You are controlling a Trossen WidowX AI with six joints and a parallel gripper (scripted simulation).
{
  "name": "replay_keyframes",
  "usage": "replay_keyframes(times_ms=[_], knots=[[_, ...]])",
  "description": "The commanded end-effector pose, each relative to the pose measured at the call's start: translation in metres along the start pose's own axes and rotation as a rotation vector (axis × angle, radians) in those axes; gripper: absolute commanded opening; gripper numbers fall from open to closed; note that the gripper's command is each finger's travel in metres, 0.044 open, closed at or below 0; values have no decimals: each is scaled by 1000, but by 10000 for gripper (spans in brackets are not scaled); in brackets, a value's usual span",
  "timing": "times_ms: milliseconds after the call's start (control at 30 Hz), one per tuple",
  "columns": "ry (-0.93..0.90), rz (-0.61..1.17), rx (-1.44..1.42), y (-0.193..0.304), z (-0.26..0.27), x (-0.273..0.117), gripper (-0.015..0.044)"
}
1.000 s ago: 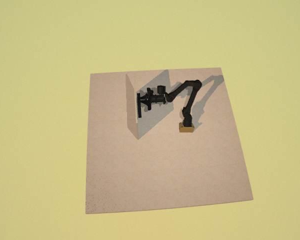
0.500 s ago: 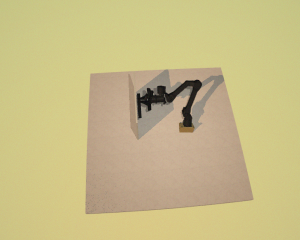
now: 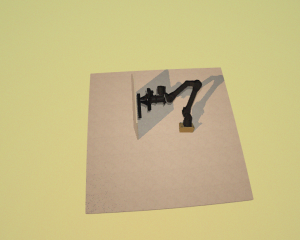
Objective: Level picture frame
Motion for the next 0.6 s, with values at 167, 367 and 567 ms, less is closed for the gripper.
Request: replay_keyframes(times_ms=[167,367,567], knots=[[-8,5,7,1,-1,0,0],[-8,5,7,1,-3,0,0],[-8,5,7,0,-5,0,0]])
Point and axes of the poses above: the point midway between the two fingers, 35 mm back from their tips, its own x axis out along the fingers, its own z axis across the jaws, y = z × x, the point moved 6 cm from there along -x, back along the fingers, and after that the axes turned 9 degrees about x, right-handed, at the moved point
